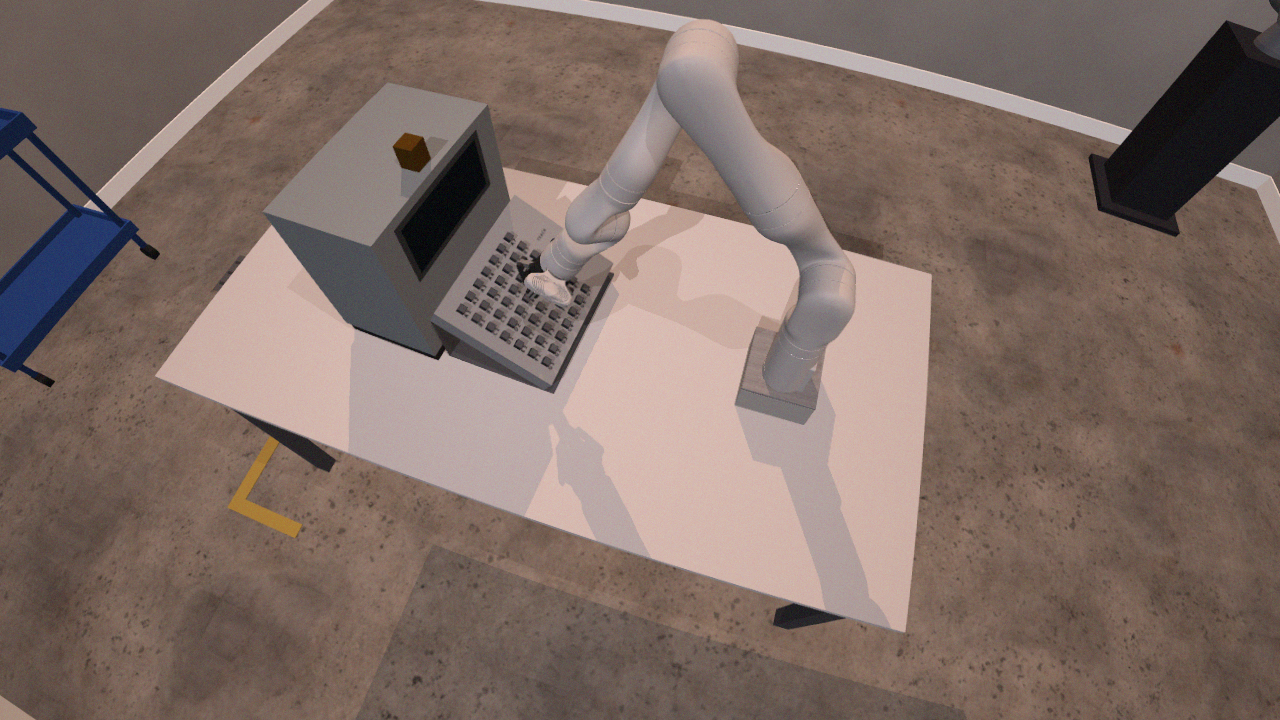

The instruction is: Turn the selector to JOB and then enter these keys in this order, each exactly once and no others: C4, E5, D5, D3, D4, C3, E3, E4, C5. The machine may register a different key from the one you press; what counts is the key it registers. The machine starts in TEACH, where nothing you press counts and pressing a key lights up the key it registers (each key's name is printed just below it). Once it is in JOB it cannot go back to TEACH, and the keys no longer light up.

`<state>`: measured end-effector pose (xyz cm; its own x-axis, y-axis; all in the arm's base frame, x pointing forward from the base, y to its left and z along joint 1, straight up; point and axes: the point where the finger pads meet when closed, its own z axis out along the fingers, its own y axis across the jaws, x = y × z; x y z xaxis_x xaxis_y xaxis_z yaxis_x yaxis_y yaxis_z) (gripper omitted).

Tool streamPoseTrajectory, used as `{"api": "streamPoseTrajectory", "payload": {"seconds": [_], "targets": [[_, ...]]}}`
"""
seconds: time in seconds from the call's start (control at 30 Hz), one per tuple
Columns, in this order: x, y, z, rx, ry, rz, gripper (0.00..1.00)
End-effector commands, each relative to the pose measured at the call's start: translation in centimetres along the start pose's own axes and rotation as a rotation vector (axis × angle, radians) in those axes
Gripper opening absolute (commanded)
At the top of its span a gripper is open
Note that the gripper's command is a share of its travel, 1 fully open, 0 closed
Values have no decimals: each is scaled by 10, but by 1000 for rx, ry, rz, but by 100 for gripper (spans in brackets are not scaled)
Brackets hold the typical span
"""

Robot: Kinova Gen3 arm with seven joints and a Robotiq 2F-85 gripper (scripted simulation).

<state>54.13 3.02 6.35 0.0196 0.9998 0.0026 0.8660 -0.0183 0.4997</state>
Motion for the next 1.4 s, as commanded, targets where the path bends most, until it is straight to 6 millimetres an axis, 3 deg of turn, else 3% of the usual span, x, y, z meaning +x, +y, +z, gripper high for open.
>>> {"api": "streamPoseTrajectory", "payload": {"seconds": [0.0,0.53,0.67,0.9,1.37], "targets": [[0,1,-5,-1,0,0,10],[-1,-1,-10,-1,0,0,10],[-9,-17,-10,-1,0,0,10],[-32,-64,-10,-1,0,0,10],[-34,-67,-4,-1,0,0,10]]}}
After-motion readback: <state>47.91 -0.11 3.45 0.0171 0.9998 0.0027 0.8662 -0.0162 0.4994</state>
